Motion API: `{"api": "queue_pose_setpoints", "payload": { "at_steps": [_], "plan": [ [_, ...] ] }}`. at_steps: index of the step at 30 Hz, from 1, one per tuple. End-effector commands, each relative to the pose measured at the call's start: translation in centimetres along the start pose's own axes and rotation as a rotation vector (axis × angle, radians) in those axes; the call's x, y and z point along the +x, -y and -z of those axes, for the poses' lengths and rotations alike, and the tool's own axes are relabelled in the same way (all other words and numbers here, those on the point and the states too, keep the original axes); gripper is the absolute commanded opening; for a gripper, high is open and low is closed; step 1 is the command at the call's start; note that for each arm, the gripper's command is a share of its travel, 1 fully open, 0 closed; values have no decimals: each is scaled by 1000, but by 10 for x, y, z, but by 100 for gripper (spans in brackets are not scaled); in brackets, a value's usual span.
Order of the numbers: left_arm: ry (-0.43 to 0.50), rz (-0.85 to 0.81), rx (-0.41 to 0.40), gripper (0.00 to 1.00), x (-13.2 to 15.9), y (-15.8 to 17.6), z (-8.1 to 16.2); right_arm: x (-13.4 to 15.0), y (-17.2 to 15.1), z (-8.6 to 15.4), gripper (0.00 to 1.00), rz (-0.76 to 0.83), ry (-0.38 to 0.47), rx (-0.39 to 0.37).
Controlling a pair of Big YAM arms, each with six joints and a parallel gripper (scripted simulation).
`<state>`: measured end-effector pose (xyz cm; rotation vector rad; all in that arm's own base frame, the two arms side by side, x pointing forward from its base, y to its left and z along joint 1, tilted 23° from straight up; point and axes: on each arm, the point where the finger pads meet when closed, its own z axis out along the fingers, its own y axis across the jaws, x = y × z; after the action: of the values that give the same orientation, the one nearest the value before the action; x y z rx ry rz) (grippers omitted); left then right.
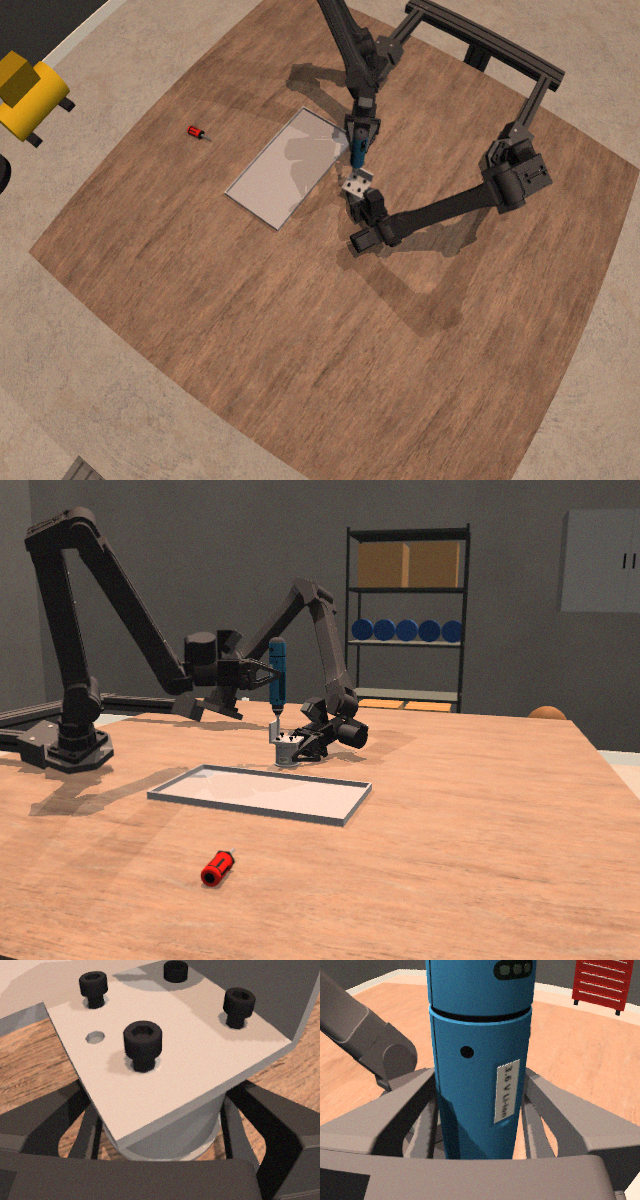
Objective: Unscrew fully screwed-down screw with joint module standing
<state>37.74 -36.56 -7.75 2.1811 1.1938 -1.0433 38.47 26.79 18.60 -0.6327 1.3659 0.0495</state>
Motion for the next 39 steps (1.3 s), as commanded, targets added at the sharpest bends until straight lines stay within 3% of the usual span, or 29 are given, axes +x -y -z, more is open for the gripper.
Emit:
{"api": "queue_pose_setpoints", "payload": {
  "at_steps": [1, 39],
  "plan": [
    [1, -17, -11, 59, -4, -8, 3, -15, 6, -4, 42, -24, 58, 17],
    [1, -17, -11, 59, -4, -8, 3, -13, 7, -2, 42, -25, 66, 19]
  ]
}}
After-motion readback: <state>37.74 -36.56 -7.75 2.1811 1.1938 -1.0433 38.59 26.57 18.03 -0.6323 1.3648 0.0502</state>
